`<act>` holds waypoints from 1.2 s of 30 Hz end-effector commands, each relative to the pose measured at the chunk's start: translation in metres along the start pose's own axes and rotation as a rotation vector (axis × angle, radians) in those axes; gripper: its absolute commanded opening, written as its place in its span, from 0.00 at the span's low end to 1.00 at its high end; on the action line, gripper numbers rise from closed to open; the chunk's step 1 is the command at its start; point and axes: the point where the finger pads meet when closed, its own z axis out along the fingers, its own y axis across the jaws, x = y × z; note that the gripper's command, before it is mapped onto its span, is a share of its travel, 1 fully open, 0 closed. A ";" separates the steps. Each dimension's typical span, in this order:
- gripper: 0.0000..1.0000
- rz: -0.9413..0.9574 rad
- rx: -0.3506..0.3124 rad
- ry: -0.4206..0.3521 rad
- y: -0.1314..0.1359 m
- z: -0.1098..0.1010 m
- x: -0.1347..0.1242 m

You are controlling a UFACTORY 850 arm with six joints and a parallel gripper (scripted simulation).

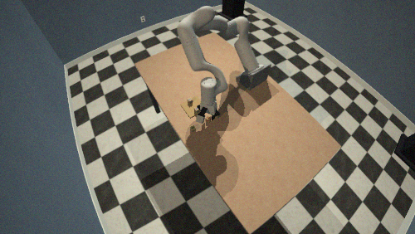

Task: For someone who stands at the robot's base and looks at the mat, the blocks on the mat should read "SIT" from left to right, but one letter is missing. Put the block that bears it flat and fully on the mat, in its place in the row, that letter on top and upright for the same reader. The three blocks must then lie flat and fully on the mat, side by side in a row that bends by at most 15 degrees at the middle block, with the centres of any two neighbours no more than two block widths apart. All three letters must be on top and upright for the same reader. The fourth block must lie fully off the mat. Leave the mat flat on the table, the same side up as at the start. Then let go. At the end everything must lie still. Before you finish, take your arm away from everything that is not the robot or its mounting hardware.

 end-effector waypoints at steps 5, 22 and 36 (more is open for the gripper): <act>0.69 0.001 0.000 0.002 0.000 0.000 0.001; 0.69 0.001 0.000 0.002 0.000 0.026 0.001; 0.69 0.001 0.000 0.002 0.000 0.033 0.001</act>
